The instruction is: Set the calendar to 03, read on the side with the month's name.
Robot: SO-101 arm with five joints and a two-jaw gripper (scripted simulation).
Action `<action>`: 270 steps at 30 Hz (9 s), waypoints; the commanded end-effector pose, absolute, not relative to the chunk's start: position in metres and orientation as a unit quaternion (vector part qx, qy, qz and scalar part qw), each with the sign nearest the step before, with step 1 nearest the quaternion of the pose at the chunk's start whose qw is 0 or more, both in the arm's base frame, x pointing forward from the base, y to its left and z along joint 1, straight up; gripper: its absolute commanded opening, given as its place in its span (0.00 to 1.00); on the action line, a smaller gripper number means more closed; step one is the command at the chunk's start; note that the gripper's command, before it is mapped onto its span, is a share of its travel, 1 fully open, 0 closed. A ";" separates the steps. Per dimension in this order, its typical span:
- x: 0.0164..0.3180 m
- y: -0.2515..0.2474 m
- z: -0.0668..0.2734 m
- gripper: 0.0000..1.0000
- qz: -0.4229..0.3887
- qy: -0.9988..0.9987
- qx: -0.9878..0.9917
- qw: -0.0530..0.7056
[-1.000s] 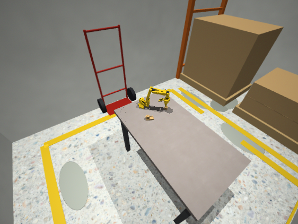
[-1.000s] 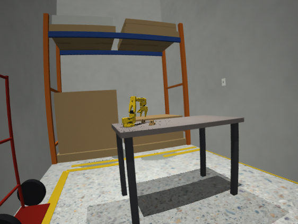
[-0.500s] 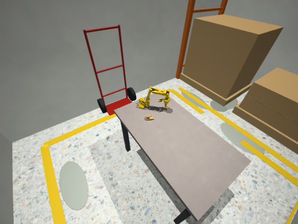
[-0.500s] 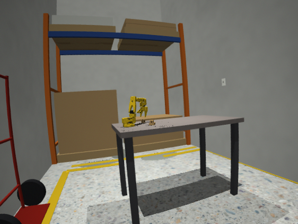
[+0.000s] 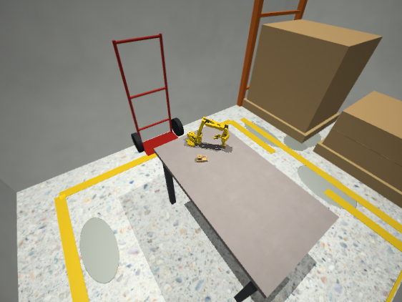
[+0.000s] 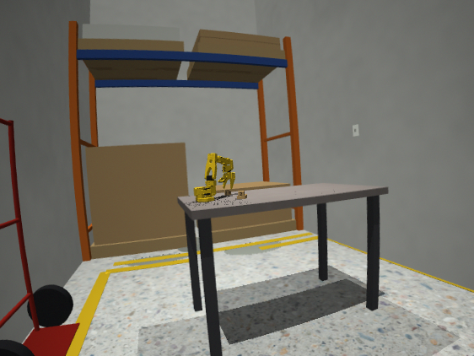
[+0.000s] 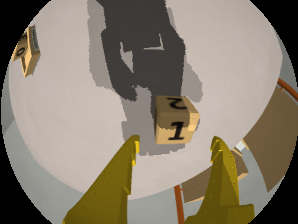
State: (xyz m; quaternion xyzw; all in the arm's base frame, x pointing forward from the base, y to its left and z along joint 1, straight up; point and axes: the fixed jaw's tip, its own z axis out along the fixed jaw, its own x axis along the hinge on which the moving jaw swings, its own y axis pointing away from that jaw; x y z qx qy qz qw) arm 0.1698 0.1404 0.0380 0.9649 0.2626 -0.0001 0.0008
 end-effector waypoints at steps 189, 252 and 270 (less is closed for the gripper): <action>0.165 0.146 0.071 0.00 0.012 0.018 1.000 -0.011; 0.157 0.157 0.071 0.00 -0.003 -0.838 0.546 -0.016; 0.158 0.159 0.071 0.00 -0.006 -0.916 0.402 -0.016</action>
